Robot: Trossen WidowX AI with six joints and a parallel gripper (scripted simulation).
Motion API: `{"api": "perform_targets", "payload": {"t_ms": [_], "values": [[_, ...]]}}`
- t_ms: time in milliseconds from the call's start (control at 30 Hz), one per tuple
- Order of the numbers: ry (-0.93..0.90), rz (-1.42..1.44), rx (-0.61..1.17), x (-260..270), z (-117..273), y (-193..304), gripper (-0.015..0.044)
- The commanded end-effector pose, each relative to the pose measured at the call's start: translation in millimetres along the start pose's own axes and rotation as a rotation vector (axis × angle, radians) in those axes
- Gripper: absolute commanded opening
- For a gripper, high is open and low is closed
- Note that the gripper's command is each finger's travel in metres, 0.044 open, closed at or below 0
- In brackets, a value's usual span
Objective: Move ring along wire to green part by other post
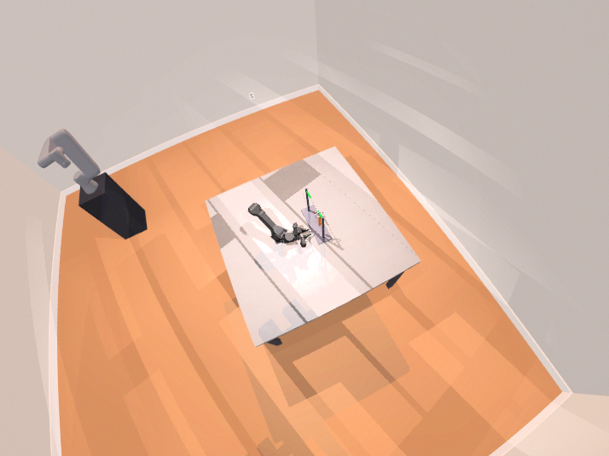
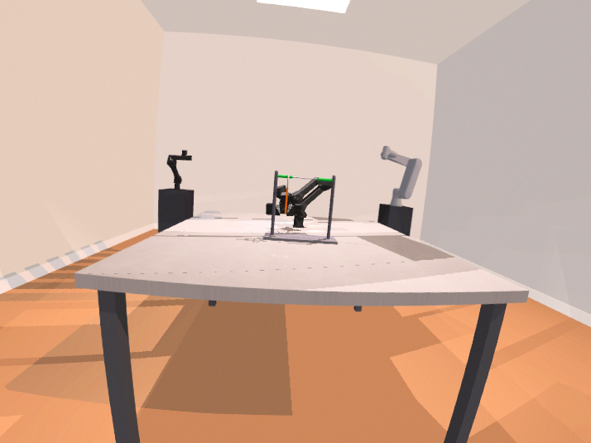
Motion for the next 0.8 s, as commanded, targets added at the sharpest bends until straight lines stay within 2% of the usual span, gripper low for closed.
{"api": "perform_targets", "payload": {"t_ms": [0, 367, 767], "values": [[-0.009, 0.011, 0.004, 1.9, -3.5, -2.7, 0.0160], [-0.015, 0.035, -0.029, 14.1, -31.5, -40.6, 0.0160], [-0.016, 0.035, -0.032, 14.2, -41.4, -45.2, 0.0160]]}}
Point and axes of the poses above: the point midway between the two fingers, 35 mm back from their tips, its own z axis back along the fingers, its own x axis across the jaws, y = z × x, the point moved 6 cm from there along z, back along the fingers, and after that the axes turned 10 degrees about -z, right-handed, at the moved point
